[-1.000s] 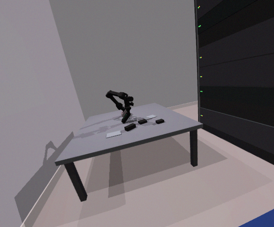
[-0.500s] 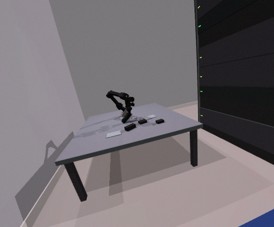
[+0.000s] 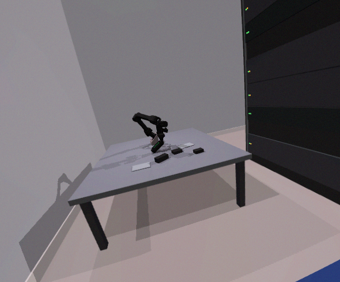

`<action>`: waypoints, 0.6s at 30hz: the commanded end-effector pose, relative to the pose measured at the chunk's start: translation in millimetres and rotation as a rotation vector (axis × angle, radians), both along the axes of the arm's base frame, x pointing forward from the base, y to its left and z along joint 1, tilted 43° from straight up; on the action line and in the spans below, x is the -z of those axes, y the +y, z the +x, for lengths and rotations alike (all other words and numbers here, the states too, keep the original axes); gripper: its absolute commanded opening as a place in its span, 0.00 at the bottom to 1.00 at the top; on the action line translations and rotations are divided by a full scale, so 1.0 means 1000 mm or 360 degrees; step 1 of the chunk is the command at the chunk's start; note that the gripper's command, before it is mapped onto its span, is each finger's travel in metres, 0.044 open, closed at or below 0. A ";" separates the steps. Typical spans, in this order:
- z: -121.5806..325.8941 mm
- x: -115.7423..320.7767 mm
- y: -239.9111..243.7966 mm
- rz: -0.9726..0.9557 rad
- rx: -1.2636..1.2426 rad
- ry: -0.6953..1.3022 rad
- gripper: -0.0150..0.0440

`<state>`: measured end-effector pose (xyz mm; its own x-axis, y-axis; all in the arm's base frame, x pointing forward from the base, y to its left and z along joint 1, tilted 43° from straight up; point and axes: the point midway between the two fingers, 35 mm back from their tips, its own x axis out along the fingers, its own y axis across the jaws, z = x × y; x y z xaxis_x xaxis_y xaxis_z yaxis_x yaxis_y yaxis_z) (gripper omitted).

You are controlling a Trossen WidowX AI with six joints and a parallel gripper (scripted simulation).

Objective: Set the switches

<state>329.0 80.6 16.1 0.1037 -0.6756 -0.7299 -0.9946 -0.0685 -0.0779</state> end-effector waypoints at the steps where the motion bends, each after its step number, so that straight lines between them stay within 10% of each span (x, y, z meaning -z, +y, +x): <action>1: -0.001 0.005 0.001 0.0004 0.0007 0.0006 0.82; 18: 0.000 0.018 0.001 0.0004 0.0007 0.0006 0.82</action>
